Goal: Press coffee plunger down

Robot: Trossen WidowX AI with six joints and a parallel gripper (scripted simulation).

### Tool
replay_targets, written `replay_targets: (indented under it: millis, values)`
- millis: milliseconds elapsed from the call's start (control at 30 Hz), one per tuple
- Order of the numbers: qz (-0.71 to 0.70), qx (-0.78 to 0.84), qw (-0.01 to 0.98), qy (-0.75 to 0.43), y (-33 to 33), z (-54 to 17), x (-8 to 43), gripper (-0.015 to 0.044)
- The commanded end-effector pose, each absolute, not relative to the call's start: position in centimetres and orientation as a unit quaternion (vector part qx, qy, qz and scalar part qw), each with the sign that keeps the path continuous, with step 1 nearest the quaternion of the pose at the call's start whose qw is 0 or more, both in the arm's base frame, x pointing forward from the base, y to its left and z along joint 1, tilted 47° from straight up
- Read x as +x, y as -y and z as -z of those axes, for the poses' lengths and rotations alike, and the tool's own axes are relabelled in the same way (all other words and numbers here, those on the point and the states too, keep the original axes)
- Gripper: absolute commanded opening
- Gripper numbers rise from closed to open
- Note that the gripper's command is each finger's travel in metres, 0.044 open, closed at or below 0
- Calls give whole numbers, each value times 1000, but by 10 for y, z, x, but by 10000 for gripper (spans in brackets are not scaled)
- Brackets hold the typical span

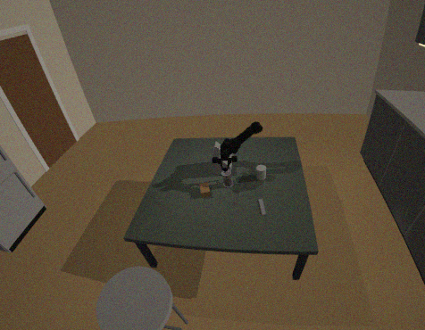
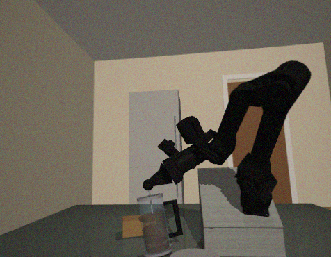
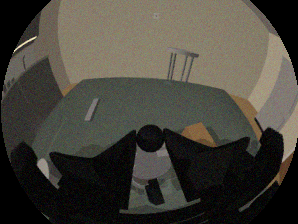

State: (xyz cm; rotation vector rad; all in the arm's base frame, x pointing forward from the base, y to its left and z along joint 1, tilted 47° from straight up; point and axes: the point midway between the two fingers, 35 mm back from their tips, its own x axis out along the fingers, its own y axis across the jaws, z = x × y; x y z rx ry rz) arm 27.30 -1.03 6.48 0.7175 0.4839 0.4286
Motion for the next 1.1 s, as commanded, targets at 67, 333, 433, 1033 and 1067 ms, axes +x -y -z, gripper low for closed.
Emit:
replay_targets:
  millis: [67,333,433,1033,1067]
  values:
    - [-206,345,886,-233,10,-65,273,122]
    - [-206,345,886,-233,10,-65,273,332]
    - [-206,345,886,-233,10,-65,273,411]
    - [-188,331,892,-243,51,-88,274,440]
    - [-191,333,890,-246,54,-93,271,440]
